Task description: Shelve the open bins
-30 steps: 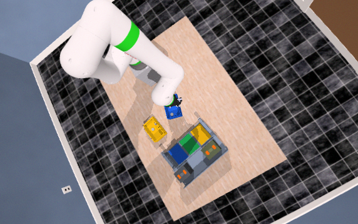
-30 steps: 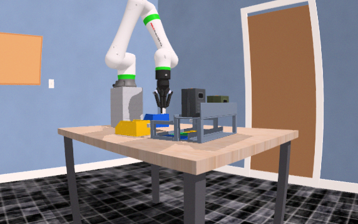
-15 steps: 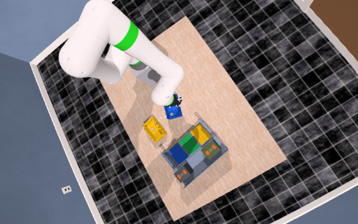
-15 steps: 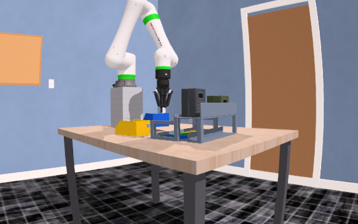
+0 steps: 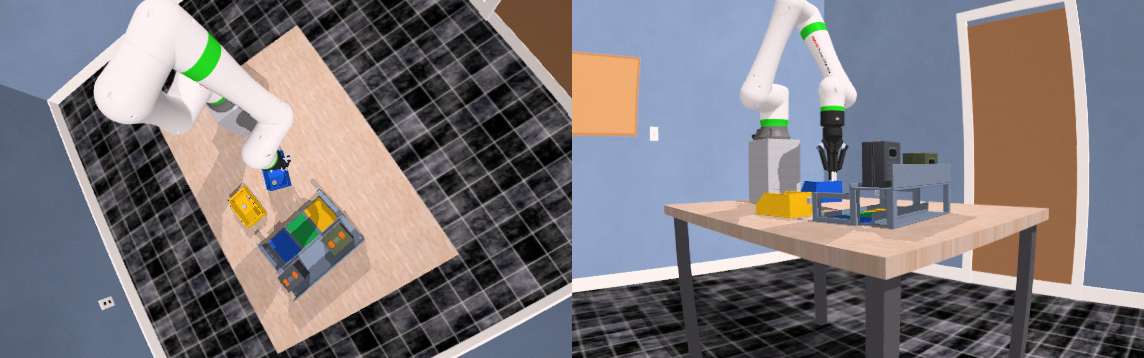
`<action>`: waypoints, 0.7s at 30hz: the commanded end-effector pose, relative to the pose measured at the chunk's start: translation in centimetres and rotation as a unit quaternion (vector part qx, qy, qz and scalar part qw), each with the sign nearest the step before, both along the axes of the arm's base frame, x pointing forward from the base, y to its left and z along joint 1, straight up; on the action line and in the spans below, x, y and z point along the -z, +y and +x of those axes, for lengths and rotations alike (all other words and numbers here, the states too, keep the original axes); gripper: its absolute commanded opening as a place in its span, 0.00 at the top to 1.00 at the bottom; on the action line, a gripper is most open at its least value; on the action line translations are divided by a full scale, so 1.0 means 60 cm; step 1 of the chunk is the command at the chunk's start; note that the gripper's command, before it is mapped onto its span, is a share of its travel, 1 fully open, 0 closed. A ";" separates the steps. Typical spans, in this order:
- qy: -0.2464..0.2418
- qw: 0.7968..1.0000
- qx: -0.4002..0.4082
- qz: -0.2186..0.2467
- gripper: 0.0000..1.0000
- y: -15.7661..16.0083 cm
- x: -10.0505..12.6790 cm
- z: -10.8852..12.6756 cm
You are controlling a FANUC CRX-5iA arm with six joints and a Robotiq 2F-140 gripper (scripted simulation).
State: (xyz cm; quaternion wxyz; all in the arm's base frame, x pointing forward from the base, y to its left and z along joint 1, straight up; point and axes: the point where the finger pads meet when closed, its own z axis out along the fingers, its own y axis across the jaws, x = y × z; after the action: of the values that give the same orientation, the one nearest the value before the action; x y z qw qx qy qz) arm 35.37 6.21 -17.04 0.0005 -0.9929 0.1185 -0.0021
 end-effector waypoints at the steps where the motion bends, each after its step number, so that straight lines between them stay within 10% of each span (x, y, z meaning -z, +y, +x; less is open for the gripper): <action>1: 0.000 1.000 -0.001 0.000 1.00 0.000 0.000 0.001; 21: 0.000 1.000 -0.023 0.000 1.00 -0.011 0.000 0.014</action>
State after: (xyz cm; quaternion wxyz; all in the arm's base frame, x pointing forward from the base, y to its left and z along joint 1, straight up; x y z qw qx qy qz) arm 35.99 5.70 -17.04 0.0002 -0.9949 0.1013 -0.0023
